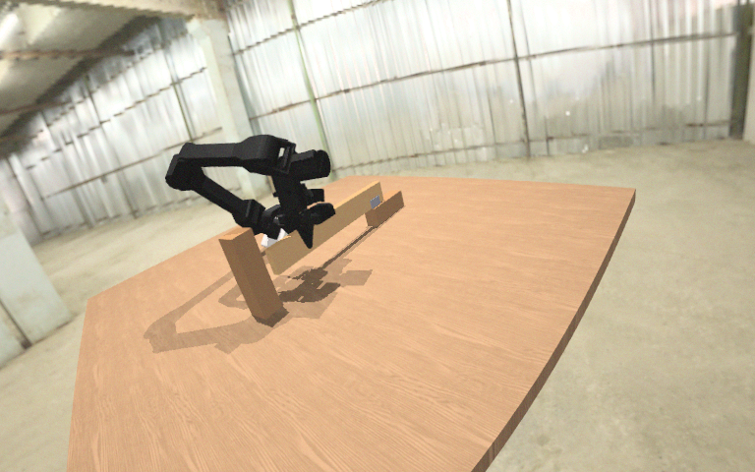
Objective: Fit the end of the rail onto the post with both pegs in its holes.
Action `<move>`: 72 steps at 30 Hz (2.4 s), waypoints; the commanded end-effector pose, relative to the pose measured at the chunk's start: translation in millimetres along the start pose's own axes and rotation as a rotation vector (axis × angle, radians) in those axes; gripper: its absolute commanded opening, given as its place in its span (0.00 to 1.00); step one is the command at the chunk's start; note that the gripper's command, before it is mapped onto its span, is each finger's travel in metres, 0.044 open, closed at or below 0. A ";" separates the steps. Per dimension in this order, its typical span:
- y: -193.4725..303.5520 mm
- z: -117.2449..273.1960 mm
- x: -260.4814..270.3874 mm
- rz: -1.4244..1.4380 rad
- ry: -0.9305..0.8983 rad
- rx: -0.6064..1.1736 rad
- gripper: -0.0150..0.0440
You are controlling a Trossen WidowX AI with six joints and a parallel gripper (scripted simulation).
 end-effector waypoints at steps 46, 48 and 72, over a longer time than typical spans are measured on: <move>17.1 3.8 0.4 0.002 0.011 0.000 0.25; 17.7 3.9 0.4 0.002 0.011 0.000 0.25; 25.6 4.1 0.4 0.001 0.011 0.000 0.25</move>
Point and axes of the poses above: the point midway between the two fingers, 35 mm back from their tips, its own z axis back along the fingers, its own x axis across the jaws, y = z × x, the point moved 5 cm from there along z, back along the fingers
